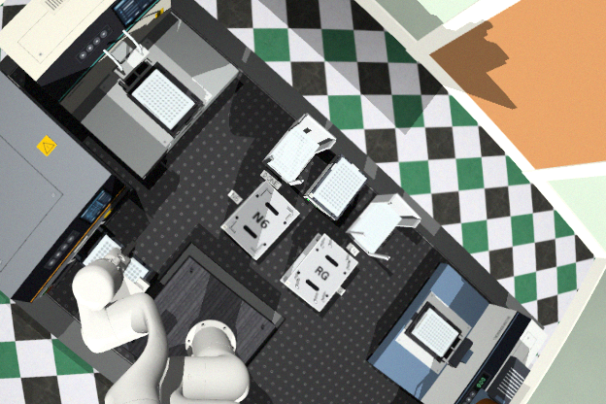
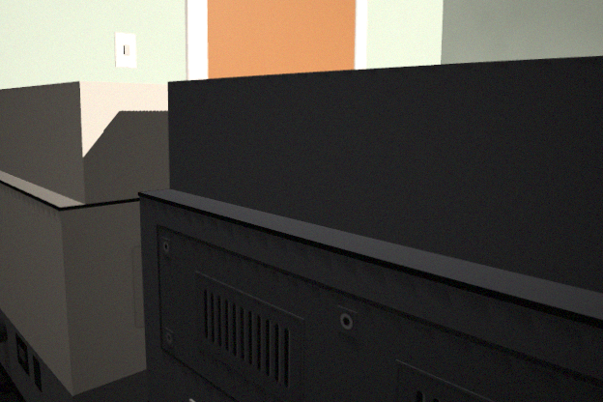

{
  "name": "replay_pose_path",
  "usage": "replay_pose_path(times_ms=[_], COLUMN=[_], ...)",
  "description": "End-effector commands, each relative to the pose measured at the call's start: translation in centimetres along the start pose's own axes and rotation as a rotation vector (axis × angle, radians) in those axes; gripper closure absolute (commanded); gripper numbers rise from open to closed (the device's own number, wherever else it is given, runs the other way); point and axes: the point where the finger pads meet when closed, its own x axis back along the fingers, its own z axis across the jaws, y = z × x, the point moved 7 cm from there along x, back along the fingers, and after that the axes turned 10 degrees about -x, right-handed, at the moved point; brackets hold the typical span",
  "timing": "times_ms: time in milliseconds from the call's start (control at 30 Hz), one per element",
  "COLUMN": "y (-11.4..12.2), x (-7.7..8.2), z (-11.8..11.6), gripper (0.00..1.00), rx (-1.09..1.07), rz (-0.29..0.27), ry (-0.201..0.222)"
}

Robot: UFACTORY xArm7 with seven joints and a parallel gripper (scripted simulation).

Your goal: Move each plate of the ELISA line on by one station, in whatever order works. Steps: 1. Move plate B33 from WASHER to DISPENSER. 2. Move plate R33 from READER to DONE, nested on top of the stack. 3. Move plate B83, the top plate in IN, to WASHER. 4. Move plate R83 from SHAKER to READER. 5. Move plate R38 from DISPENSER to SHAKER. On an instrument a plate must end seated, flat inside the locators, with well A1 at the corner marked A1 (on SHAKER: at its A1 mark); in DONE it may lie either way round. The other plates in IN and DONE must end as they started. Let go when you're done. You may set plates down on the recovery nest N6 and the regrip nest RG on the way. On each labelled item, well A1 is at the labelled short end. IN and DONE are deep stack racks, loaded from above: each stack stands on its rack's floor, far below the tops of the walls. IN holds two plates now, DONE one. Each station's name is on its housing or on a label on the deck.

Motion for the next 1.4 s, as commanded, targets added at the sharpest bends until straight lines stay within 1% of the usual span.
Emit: replay_pose_path(times_ms=[0,367,1367], y=[0.09,0.09,0.09], x=[0.08,0.08,1.01], z=[0.01,0.01,0.01], gripper=[1.00,1.00,1.00], rx=[0.000,0.000,0.000], rz=[-0.003,-0.003,-0.003], ry=[0.000,0.000,0.000])
